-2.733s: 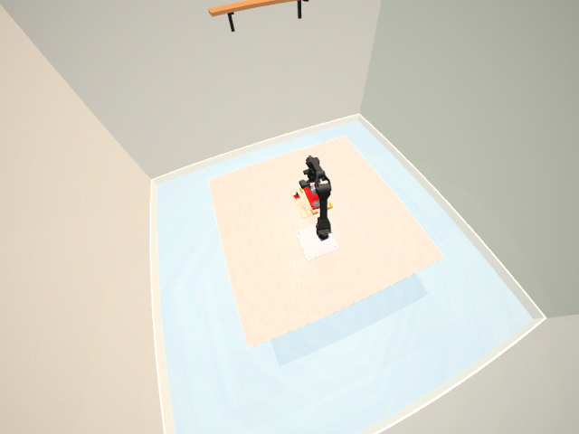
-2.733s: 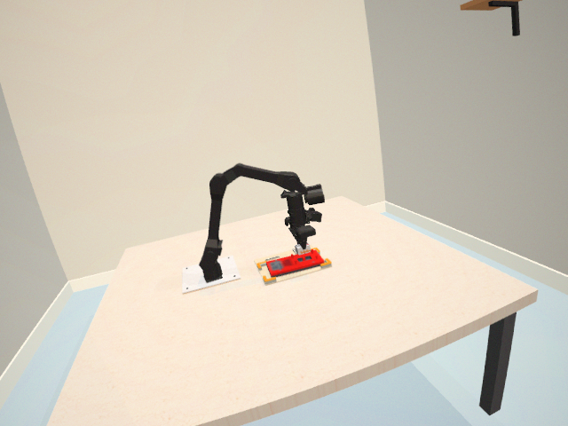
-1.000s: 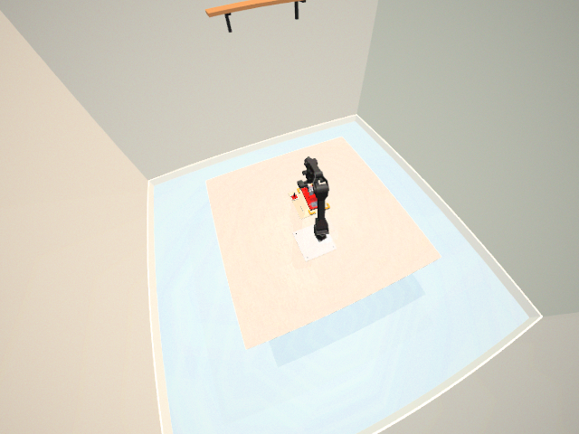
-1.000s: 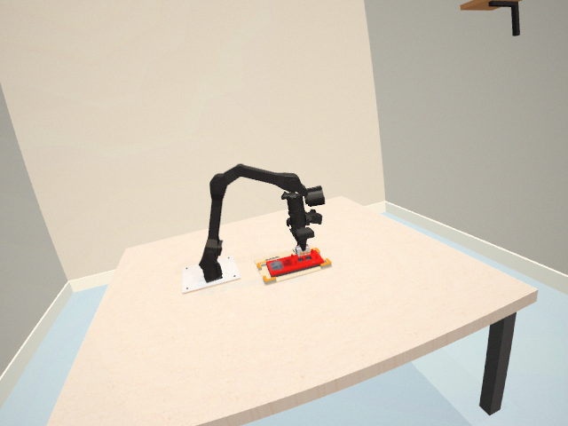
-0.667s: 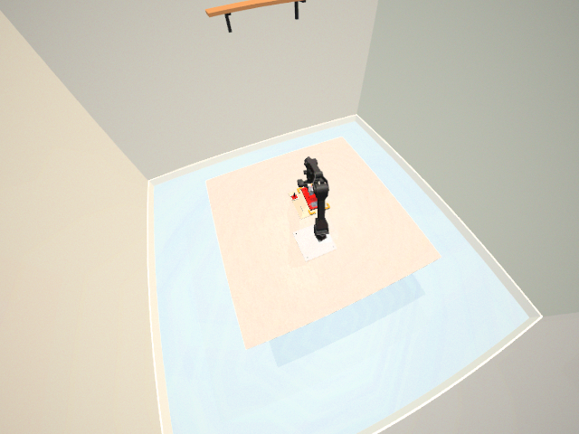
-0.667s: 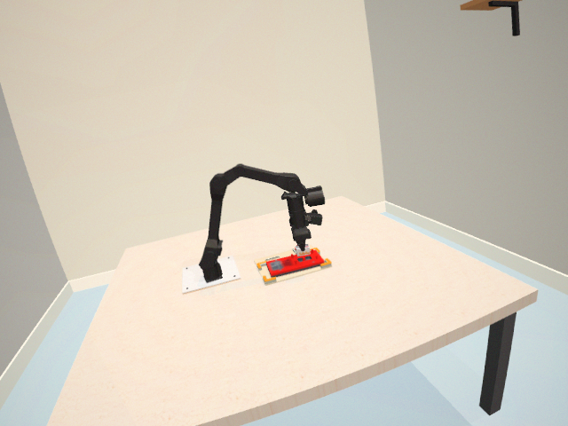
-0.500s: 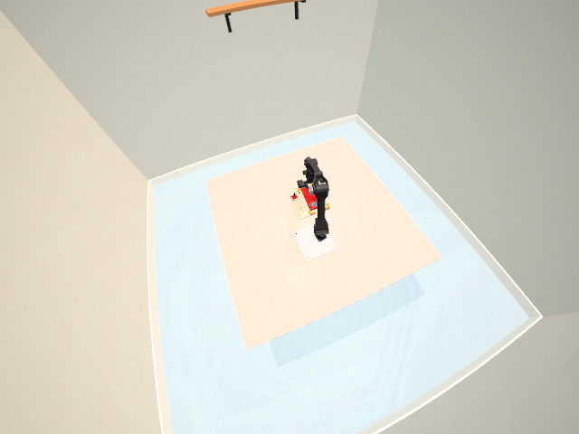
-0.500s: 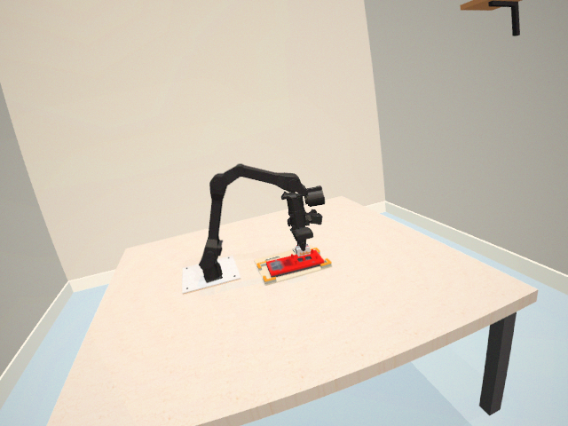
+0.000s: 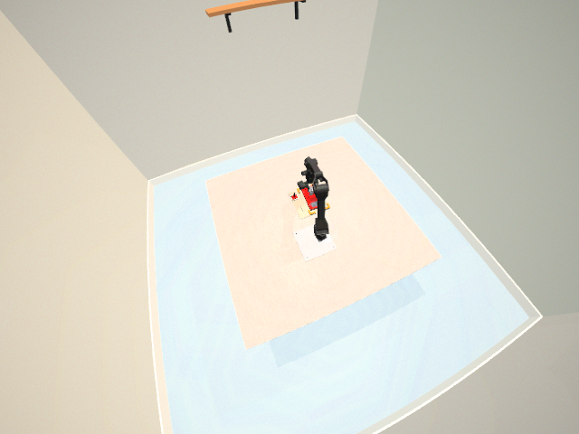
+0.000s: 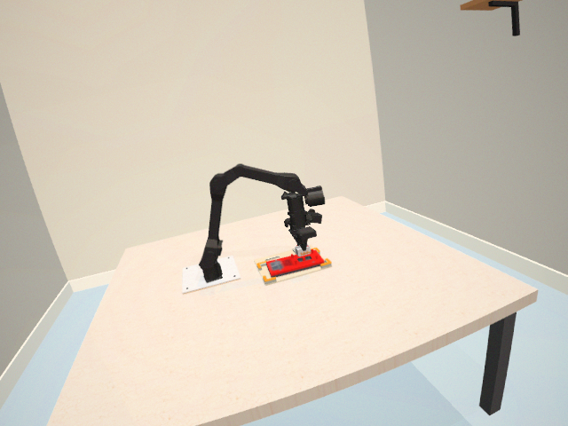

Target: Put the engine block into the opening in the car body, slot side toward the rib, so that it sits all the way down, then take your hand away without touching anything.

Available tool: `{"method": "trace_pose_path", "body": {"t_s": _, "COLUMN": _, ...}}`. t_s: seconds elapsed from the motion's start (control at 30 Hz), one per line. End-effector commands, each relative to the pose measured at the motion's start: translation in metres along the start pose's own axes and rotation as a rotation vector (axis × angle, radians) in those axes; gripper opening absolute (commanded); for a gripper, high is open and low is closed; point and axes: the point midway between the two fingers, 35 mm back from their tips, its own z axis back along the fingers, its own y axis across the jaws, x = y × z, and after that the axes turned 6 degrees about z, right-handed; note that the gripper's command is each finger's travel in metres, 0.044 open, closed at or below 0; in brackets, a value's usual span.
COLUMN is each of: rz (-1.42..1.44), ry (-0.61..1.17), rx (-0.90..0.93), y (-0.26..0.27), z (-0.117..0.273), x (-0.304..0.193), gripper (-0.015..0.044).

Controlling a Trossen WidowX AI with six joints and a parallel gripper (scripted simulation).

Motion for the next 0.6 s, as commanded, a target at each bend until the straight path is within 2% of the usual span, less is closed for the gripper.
{"method": "trace_pose_path", "body": {"t_s": 0.0, "rz": -0.074, "ry": -0.001, "rx": 0.002, "y": 0.0002, "z": -0.0005, "x": 0.0002, "gripper": 0.016}}
{"method": "trace_pose_path", "body": {"t_s": 0.33, "rz": -0.214, "ry": -0.001, "rx": 0.002, "y": 0.0002, "z": -0.0016, "x": 0.0003, "gripper": 0.016}}
{"method": "trace_pose_path", "body": {"t_s": 0.57, "rz": -0.124, "ry": -0.001, "rx": 0.002, "y": 0.0001, "z": -0.0024, "x": 0.0004, "gripper": 0.016}}
